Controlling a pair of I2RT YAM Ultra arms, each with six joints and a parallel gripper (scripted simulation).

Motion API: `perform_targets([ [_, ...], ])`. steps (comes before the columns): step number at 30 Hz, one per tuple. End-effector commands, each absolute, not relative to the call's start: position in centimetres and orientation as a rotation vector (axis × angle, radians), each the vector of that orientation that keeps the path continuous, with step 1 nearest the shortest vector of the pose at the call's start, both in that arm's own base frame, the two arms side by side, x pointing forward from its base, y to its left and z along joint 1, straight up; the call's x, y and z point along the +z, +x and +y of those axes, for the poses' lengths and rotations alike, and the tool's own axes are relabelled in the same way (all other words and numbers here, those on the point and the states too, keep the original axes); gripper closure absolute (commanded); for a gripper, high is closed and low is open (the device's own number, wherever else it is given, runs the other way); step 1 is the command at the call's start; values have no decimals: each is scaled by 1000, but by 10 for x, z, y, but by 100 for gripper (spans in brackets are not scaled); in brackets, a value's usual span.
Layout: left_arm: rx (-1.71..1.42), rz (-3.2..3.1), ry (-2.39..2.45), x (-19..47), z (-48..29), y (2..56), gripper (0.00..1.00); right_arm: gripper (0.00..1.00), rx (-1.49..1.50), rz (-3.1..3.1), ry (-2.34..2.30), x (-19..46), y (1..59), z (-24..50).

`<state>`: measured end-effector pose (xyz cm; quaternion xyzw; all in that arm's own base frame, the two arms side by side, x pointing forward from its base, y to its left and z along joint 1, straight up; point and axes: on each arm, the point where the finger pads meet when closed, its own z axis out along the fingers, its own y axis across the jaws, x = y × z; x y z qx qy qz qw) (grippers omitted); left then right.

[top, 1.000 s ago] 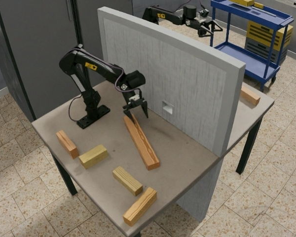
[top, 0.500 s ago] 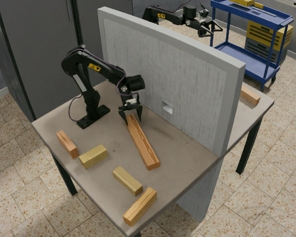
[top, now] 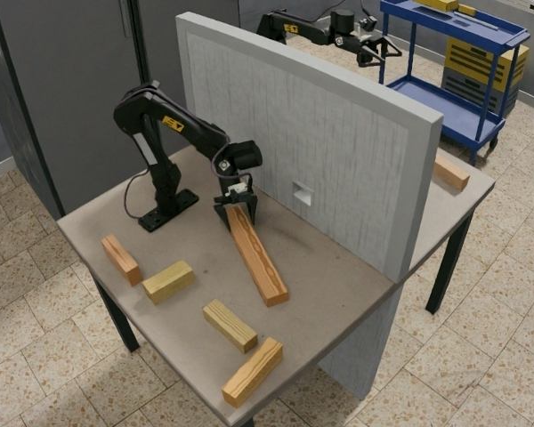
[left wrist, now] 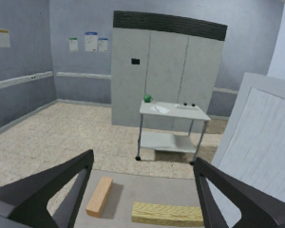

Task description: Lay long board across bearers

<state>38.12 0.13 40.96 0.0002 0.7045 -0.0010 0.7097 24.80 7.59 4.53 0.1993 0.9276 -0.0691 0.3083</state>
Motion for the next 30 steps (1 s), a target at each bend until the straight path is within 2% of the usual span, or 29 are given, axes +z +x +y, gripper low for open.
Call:
perform_targets([
  [1,-1,1512,-5,426,1,374,0,28,-169,2436,517,42,259,76],
  [22,-1,1512,-5,426,1,374,0,28,-173,2425,525,17,276,65],
  [25,-1,1512,-5,426,1,374,0,28,-117,2368,543,42,287,74],
  [30,-1,1512,-5,426,1,374,0,28,-134,2387,529,36,285,76],
])
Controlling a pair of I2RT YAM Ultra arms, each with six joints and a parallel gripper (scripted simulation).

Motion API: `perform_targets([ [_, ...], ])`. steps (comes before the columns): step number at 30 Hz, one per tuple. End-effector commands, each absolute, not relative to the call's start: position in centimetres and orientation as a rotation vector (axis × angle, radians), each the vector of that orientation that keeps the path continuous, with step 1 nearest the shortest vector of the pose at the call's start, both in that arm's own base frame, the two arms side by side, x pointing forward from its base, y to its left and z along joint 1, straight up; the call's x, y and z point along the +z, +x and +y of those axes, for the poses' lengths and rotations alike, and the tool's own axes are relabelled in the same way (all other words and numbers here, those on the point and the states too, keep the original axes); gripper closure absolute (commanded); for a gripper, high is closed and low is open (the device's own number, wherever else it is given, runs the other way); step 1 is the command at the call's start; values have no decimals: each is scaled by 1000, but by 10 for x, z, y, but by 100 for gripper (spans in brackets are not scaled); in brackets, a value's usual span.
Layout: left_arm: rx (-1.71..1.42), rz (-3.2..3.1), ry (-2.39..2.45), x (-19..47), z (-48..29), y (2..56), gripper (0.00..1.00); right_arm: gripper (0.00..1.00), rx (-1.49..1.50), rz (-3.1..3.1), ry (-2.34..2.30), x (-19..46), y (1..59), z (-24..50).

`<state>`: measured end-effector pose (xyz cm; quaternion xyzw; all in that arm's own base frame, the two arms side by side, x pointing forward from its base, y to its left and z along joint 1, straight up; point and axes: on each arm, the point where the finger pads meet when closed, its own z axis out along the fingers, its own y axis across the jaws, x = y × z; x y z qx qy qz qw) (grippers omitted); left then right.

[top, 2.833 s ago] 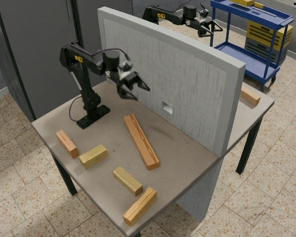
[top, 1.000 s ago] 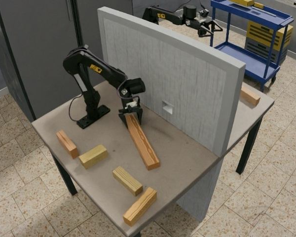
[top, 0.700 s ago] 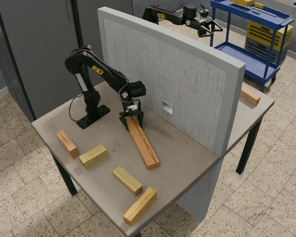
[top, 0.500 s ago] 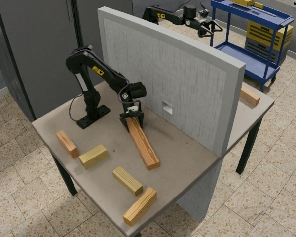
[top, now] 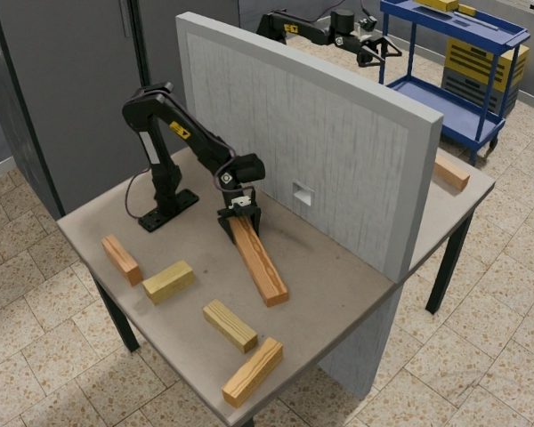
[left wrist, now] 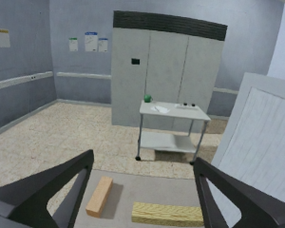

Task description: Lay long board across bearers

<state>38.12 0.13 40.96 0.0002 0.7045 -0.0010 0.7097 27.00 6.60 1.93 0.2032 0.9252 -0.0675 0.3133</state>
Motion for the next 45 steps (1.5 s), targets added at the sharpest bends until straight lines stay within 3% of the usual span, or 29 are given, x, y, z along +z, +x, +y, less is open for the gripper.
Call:
perform_targets([
  [1,-1,1512,-5,426,1,374,0,28,-147,2397,545,29,279,72],
  [2,-1,1512,-5,426,1,374,0,100,-127,2385,534,36,284,78],
  [18,-1,1512,-5,426,1,374,0,100,-162,2407,542,36,277,69],
  [45,-1,1512,-5,426,1,374,0,100,-135,2313,563,100,291,70],
])
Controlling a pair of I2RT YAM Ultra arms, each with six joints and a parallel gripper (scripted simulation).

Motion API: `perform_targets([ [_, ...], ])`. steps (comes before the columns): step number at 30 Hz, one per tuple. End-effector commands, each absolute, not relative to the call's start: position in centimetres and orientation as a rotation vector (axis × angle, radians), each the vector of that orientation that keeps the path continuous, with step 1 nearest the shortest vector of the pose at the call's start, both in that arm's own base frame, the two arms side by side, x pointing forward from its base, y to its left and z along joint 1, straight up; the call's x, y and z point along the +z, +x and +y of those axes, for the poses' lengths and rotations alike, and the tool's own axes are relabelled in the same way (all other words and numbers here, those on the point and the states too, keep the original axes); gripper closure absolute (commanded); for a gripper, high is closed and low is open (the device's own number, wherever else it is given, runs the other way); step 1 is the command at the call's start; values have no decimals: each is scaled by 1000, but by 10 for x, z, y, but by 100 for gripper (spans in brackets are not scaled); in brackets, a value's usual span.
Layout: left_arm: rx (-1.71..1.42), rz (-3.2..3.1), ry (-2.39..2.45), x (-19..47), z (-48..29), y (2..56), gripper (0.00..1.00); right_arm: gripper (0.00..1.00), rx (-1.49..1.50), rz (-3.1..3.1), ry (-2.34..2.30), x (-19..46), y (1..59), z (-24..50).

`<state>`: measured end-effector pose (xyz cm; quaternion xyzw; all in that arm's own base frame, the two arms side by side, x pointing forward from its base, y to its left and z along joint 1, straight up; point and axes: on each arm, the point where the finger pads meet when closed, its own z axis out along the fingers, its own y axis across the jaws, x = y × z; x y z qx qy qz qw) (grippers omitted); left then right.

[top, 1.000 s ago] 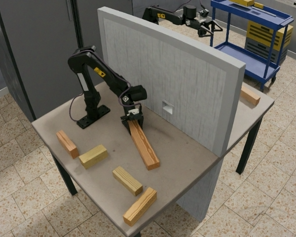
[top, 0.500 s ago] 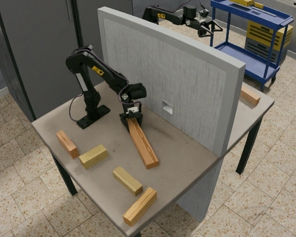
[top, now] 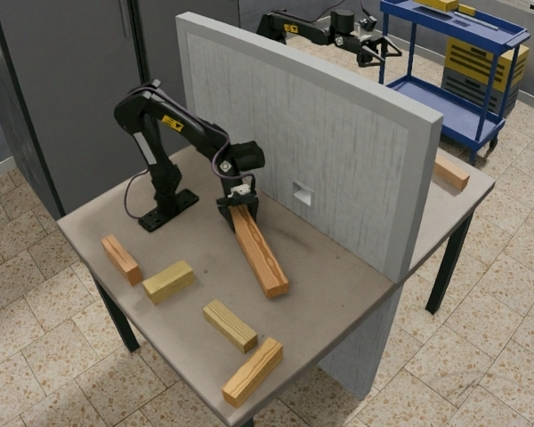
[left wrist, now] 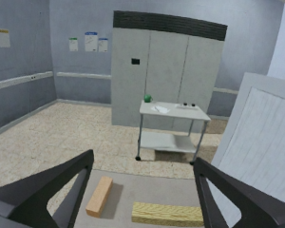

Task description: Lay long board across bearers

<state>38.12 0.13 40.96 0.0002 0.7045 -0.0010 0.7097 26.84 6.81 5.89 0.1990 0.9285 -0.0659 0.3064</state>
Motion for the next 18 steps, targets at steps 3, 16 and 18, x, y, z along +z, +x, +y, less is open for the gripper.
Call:
perform_targets([
  [3,-1,1512,-5,426,1,374,0,100,-138,2306,572,106,292,68],
  [16,-1,1512,-5,426,1,374,0,100,-146,2330,486,121,299,68],
  [18,-1,1512,-5,426,1,374,0,100,-208,2462,345,104,296,68],
])
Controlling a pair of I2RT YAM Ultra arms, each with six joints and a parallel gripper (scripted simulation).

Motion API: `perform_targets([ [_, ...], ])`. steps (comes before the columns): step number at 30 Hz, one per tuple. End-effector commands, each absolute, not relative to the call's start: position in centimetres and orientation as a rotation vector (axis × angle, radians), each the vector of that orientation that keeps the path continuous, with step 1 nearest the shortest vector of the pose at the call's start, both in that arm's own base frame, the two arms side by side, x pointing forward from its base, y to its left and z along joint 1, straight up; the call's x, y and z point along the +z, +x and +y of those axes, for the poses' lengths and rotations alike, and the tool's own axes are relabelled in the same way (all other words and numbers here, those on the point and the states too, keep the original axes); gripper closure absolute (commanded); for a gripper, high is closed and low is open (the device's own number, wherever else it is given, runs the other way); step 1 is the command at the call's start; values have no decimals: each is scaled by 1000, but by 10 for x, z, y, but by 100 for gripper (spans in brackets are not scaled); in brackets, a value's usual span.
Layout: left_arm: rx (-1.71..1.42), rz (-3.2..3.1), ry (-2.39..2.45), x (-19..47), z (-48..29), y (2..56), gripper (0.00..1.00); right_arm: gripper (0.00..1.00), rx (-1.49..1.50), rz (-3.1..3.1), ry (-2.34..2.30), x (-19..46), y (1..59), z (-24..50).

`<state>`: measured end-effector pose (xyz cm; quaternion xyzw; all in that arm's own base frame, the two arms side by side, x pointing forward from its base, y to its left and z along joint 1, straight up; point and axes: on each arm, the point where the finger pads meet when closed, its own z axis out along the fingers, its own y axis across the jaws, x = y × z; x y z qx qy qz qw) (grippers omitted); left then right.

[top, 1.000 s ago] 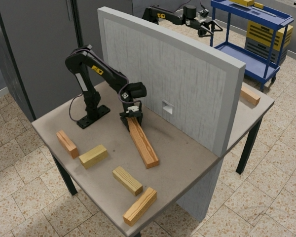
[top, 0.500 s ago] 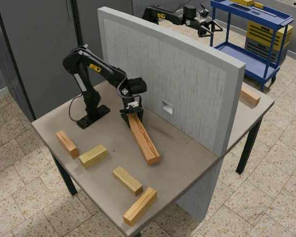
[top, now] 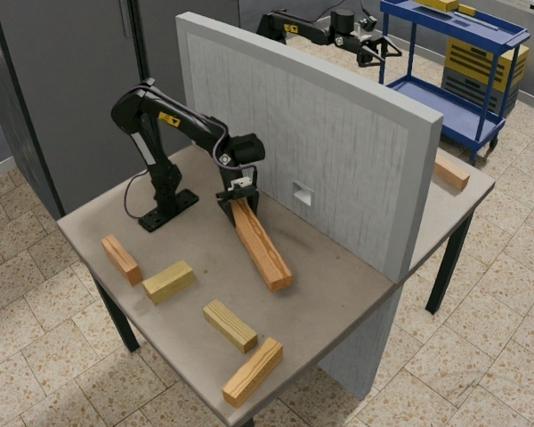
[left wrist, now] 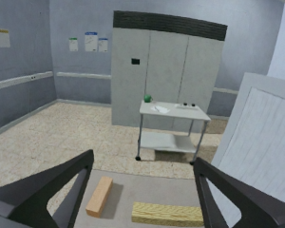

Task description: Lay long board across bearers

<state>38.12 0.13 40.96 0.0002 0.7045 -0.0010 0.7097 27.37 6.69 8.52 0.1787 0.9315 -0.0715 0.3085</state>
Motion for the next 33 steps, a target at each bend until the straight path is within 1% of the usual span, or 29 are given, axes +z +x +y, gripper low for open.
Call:
perform_targets([
  [1,-1,1512,-5,426,1,374,0,100,-215,2494,272,106,297,67],
  [3,-1,1512,-5,426,1,374,0,100,-229,2572,97,109,297,63],
  [5,-1,1512,-5,426,1,374,0,100,-229,2572,97,109,297,63],
  [10,-1,1512,-5,426,1,374,0,100,-205,2691,-317,116,304,54],
  [11,-1,1512,-5,426,1,374,0,100,-205,2698,-259,113,303,54],
  [13,-1,1512,-5,426,1,374,0,100,-201,2678,-269,122,312,48],
  [20,-1,1512,-5,426,1,374,0,100,-109,2686,-660,136,319,35],
  [22,-1,1512,-5,426,1,374,0,100,-109,2686,-660,136,319,35],
  [30,-1,1512,-5,426,1,374,0,100,41,2484,-1182,165,327,15],
  [31,-1,1512,-5,426,1,374,0,100,44,2572,-1062,156,323,19],
  [32,-1,1512,-5,426,1,374,0,100,-12,2562,-984,163,335,8],
  [33,-1,1512,-5,426,1,374,0,100,-8,2551,-1006,165,335,7],
])
